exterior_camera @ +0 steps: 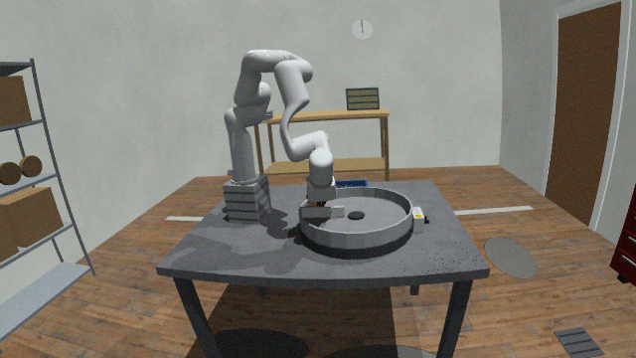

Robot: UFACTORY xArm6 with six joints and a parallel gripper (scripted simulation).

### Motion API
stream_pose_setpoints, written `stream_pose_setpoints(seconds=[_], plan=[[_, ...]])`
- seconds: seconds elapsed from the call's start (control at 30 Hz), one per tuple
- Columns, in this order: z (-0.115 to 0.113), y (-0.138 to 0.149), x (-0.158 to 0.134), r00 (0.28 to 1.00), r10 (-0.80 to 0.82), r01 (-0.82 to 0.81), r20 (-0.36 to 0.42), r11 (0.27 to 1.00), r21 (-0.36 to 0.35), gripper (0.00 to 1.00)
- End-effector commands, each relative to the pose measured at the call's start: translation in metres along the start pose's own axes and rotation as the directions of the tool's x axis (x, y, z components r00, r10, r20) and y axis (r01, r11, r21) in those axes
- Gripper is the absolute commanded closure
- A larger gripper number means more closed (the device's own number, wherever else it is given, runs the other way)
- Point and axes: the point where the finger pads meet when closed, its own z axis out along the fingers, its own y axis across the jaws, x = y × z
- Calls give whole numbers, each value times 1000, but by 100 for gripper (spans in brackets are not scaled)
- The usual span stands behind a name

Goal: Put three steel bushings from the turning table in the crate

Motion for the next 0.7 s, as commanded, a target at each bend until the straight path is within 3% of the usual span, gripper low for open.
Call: stream_pose_setpoints(seconds=[0.0, 0.43, 0.67], plan=[[-1, 0, 0, 1000, -1, 1, 2, 1000, -1, 100], [-21, 0, 17, 1000, -1, 1, 2, 1000, -1, 100], [-46, 0, 38, 1000, -1, 1, 2, 1000, -1, 100]])
